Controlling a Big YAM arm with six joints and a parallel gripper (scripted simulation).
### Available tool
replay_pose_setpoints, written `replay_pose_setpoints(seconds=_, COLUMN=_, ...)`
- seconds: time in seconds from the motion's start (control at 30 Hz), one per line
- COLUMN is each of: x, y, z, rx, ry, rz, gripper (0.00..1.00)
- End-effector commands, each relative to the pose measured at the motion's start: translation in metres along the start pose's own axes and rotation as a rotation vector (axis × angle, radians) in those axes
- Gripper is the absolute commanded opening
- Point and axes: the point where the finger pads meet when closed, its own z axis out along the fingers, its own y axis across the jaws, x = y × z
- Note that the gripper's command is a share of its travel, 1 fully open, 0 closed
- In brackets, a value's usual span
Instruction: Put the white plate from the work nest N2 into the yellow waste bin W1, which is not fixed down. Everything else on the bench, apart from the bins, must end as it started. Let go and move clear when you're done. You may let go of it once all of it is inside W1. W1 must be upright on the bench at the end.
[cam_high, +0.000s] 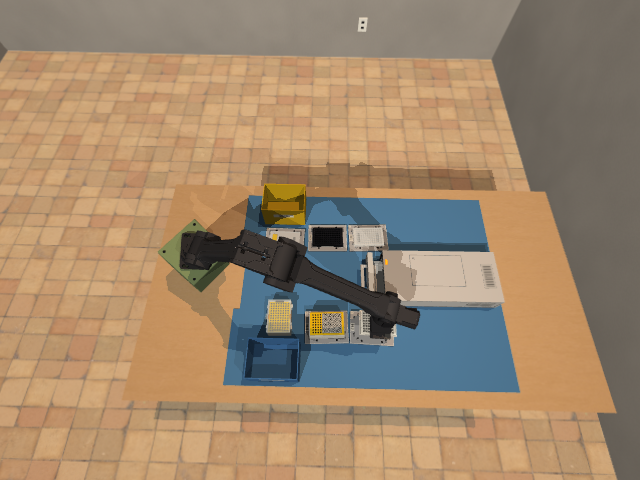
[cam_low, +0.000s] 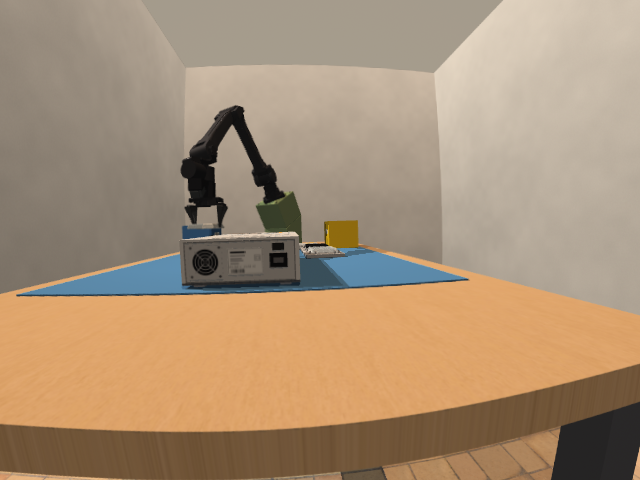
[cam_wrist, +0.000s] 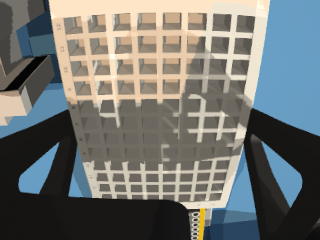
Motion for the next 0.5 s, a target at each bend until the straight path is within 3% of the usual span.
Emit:
replay_pose_setpoints(seconds=0.0, x=-0.001, y=0.004, z=-0.019, rx=0.001, ry=-0.009, rz=0.007, gripper=0.00)
replay_pose_setpoints(seconds=0.17, x=-0.001, y=0.005, z=-0.026, rx=0.001, ry=-0.010, rz=0.005, gripper=0.00)
replay_pose_setpoints(seconds=0.27, x=0.006, y=0.007, z=-0.013, rx=-0.004, ry=0.019, rz=0.004, gripper=0.00)
replay_pose_setpoints(seconds=0.47, x=-0.001, y=0.005, z=-0.035, rx=0.000, ry=-0.010, rz=0.005, gripper=0.00)
